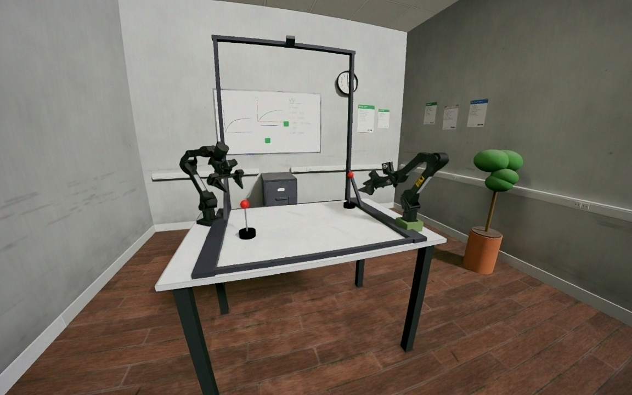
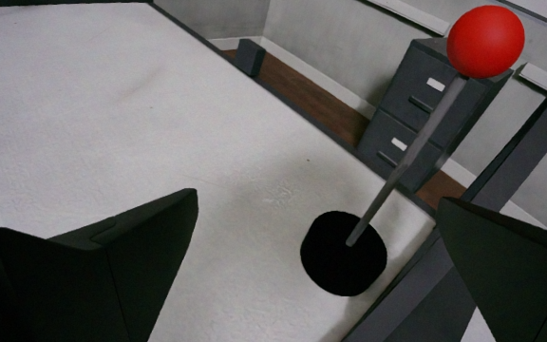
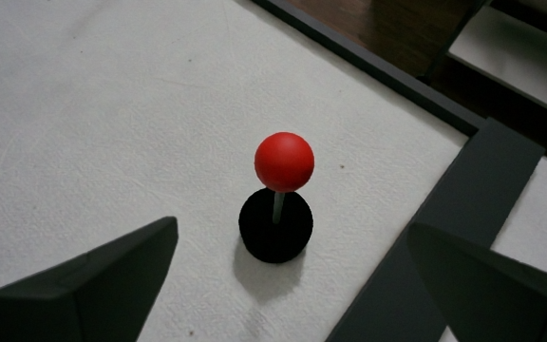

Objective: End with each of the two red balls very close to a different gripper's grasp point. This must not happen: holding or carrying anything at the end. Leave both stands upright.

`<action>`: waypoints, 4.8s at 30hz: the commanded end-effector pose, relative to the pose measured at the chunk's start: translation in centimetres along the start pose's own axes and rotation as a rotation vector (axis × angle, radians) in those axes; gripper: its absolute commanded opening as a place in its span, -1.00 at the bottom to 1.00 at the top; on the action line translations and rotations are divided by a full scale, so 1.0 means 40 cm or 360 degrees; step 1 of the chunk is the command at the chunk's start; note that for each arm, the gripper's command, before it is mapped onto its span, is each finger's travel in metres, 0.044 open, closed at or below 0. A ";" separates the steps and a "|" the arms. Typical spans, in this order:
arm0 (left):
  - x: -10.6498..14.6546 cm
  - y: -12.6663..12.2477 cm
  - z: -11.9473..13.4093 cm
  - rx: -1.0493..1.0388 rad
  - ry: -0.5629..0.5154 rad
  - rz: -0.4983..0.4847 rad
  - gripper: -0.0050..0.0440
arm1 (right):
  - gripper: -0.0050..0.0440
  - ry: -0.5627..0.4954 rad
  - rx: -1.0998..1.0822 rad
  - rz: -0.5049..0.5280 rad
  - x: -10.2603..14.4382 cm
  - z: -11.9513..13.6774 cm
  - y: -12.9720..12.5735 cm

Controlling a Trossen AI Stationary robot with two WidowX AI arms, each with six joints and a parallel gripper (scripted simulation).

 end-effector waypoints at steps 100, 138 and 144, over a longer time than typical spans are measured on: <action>-0.313 -0.167 -0.137 -0.0487 -0.0502 0.0641 1.00 | 1.00 -0.0028 -0.0003 0.0002 0.011 -0.010 0.000; -0.309 -0.164 -0.135 -0.0487 -0.0500 0.0641 1.00 | 1.00 -0.0008 -0.0004 0.0003 -0.131 -0.006 -0.001; -0.309 -0.164 -0.135 -0.0487 -0.0500 0.0641 1.00 | 1.00 -0.0009 -0.0004 0.0003 -0.160 -0.006 -0.001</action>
Point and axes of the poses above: on each arm, the point midway between the two fingers, 35 mm back from their tips, its own x axis back along the fingers, its own y axis across the jaws, z = x × y, the point moved 8 cm from there along x, back along the fingers, and after that the axes turned 1 degree about -x, right-handed, at the moved point
